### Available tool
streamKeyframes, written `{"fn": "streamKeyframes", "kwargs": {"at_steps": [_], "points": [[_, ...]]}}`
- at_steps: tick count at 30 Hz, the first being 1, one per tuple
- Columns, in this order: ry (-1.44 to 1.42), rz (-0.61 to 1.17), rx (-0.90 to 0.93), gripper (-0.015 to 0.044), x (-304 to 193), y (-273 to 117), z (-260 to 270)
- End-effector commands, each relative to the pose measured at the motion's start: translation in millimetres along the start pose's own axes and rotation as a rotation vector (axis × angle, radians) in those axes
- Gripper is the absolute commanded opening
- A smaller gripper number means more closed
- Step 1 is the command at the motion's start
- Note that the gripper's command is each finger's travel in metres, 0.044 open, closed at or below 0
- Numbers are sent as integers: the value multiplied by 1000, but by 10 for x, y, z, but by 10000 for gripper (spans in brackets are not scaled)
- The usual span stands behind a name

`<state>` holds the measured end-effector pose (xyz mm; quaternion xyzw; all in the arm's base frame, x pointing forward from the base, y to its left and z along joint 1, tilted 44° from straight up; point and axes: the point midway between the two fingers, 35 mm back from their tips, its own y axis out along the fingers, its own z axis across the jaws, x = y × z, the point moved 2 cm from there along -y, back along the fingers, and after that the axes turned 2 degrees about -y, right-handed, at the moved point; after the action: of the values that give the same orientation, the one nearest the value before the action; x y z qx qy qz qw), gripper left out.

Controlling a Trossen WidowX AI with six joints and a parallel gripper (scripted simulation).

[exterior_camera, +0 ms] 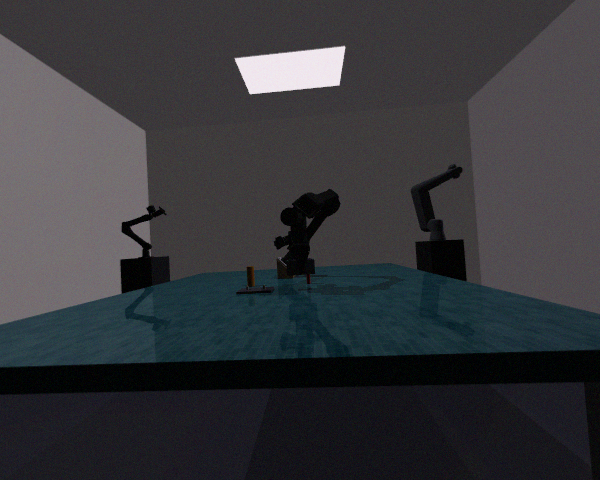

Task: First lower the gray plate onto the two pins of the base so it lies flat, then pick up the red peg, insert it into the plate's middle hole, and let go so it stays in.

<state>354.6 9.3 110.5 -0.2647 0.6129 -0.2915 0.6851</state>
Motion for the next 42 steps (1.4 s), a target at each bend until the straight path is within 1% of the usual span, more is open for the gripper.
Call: {"fn": "streamKeyframes", "kwargs": {"at_steps": [1,23,27,42], "points": [[-3,-5,1,0,8,-116,22],[-3,1,0,0,-59,-796,-29],[-1,0,0,0,-14,-783,-23],[13,-3,1,0,440,-597,7]]}}
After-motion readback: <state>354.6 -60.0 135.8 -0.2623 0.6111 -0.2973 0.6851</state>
